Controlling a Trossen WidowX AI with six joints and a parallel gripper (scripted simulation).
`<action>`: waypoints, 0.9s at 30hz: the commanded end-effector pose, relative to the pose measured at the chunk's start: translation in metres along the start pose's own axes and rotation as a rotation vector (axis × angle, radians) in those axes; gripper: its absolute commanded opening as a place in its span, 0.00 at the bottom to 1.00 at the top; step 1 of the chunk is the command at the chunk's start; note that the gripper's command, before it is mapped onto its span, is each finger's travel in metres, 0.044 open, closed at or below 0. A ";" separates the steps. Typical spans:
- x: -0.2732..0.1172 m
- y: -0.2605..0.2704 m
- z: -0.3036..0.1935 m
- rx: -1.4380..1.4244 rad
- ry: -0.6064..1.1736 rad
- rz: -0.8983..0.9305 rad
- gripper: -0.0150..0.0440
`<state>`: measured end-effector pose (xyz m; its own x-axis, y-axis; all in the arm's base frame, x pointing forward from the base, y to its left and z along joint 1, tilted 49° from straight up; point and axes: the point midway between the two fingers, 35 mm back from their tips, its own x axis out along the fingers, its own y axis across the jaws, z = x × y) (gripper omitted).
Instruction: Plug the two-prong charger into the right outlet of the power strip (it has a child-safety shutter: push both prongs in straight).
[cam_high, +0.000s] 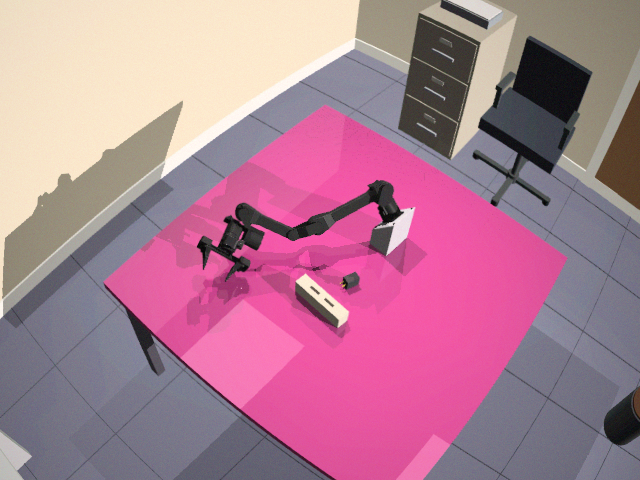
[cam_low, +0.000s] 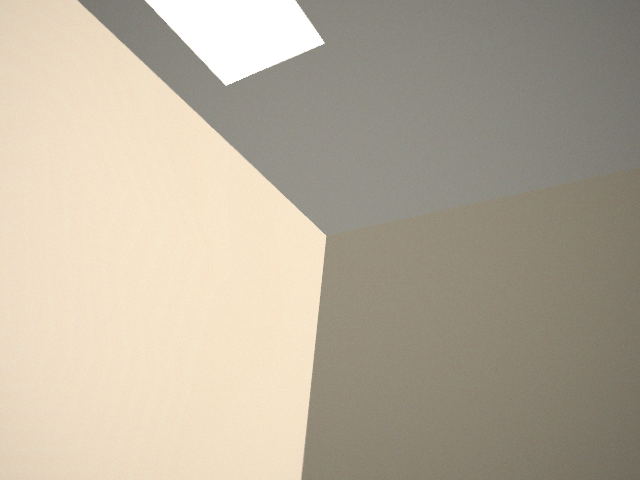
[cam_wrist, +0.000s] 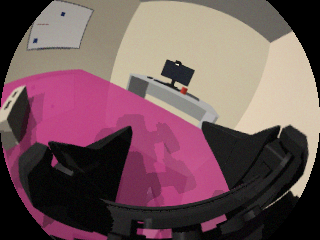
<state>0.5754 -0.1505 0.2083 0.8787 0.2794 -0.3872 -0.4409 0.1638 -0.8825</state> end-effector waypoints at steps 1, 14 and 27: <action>-0.001 -0.001 0.001 -0.001 -0.001 -0.004 0.98; -0.077 -0.091 0.014 -0.216 0.029 -0.282 1.00; -0.220 -0.184 0.026 -0.502 0.225 -0.603 1.00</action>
<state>0.4860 -0.2150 0.4234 0.9889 0.1025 0.1075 0.1229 -0.1584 -0.9797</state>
